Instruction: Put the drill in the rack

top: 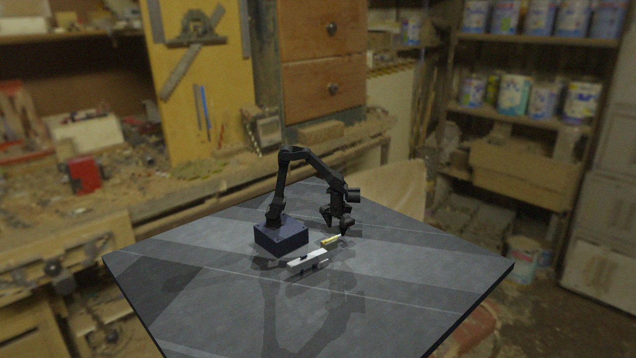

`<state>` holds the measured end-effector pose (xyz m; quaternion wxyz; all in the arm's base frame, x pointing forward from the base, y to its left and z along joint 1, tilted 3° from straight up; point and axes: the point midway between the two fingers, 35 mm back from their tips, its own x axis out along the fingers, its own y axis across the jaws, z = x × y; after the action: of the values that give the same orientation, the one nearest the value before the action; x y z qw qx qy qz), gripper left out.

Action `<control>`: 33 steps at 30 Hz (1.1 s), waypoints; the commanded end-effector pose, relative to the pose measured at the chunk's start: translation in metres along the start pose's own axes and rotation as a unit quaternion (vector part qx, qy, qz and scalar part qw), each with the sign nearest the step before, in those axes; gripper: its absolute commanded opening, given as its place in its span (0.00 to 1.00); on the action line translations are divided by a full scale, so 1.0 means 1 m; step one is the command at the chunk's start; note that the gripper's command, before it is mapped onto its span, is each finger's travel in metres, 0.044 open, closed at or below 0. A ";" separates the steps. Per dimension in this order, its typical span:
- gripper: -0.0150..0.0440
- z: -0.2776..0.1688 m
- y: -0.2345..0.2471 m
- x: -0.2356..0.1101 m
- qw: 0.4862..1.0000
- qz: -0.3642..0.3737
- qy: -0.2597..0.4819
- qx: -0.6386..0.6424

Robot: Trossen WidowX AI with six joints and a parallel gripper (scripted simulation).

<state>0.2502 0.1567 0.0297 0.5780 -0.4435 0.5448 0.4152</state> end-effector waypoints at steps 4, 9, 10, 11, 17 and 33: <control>1.00 0.004 -0.002 -0.012 1.000 -0.002 0.001 -0.003; 1.00 0.050 0.012 -0.017 0.995 -0.046 0.041 -0.074; 1.00 0.061 0.017 -0.019 0.993 -0.057 0.049 -0.091; 1.00 0.072 0.022 -0.020 0.990 -0.069 0.057 -0.108; 1.00 0.137 0.068 -0.026 0.964 -0.155 0.093 -0.197; 1.00 0.240 0.307 -0.041 0.809 -0.431 0.033 -0.398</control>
<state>0.0590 0.4525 0.0544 0.4494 -0.8258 0.1642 0.2988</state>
